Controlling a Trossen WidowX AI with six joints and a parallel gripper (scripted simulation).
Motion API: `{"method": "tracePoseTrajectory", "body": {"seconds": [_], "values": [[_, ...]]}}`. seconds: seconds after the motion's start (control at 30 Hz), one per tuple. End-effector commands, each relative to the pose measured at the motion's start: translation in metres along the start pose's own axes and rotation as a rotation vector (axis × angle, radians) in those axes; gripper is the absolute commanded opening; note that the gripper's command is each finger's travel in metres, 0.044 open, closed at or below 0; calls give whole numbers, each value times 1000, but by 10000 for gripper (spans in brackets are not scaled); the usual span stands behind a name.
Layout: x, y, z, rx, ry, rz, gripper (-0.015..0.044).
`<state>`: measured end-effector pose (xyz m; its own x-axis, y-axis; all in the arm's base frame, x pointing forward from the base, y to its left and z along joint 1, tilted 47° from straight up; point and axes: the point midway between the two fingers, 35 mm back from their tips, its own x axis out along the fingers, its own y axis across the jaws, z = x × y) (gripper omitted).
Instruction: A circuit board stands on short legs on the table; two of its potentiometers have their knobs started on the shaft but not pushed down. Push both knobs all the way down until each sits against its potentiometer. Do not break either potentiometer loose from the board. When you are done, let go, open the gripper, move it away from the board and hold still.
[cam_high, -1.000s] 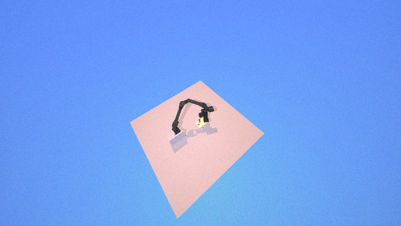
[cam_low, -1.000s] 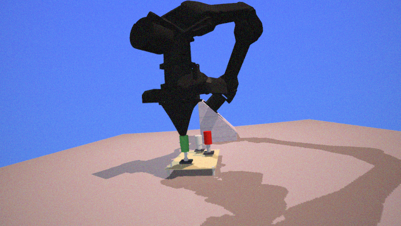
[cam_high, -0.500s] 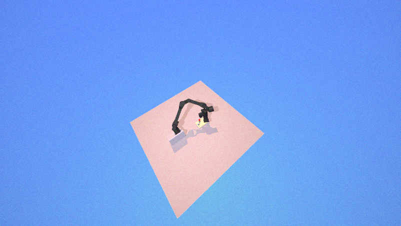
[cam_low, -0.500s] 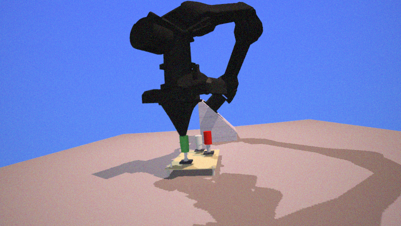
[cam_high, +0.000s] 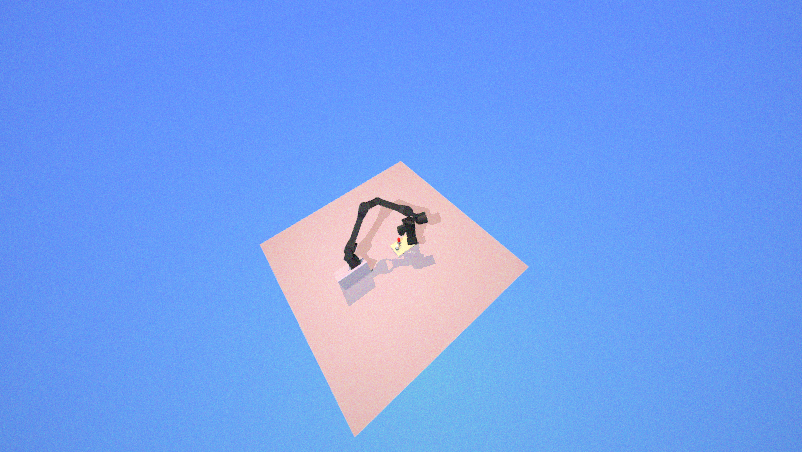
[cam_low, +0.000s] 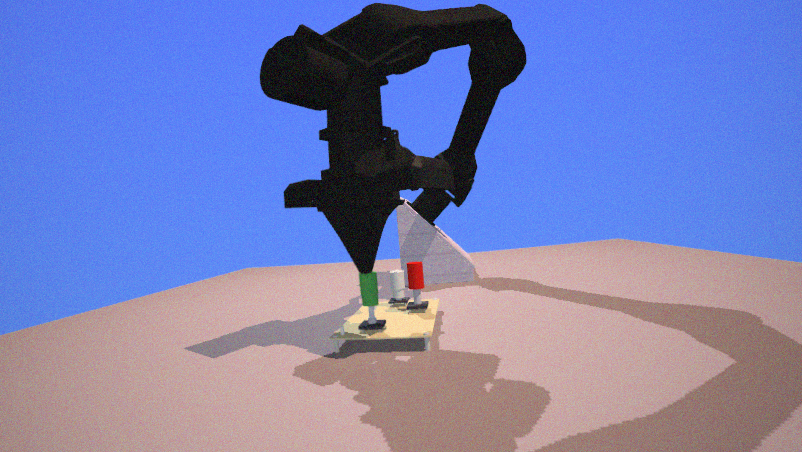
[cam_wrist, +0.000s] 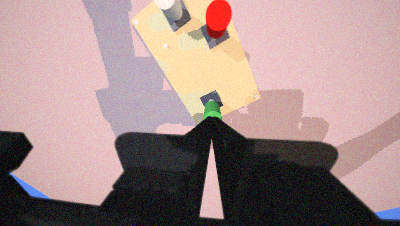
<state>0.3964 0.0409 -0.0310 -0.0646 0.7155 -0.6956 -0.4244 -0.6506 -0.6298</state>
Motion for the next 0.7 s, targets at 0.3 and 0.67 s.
{"method": "tracePoseTrajectory", "body": {"seconds": [0.3, 0.67], "values": [[9, -2, 1, -5, -7, 0, 0], [11, -2, 1, -5, -7, 0, 0]]}}
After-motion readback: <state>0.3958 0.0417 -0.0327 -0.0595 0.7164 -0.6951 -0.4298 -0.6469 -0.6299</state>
